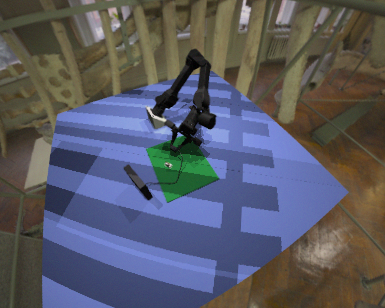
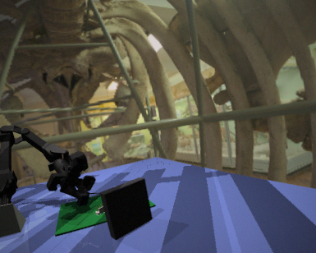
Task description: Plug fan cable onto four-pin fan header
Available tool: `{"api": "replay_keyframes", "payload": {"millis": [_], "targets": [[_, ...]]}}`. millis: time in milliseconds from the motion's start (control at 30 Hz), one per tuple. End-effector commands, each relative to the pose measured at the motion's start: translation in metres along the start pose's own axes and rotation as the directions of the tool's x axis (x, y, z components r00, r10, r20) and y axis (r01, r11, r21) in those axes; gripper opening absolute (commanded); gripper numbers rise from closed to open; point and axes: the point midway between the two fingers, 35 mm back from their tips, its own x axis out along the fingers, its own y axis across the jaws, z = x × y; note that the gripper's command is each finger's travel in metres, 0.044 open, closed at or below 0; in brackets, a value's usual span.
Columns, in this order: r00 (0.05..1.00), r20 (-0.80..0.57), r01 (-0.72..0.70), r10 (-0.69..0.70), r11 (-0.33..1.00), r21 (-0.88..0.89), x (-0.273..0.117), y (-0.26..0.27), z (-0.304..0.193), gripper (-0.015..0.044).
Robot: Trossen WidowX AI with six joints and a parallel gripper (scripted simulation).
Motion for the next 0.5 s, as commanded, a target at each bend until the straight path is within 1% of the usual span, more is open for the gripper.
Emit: {"api": "replay_keyframes", "payload": {"millis": [0, 467], "targets": [[0.997, 0.078, -0.022, 0.019, 0.999, 0.032, -0.003, 0.001, 0.001, 0.0000], [0.956, 0.279, -0.131, 0.093, 0.984, 0.121, -0.016, 0.005, 0.001, 0.0000]]}}
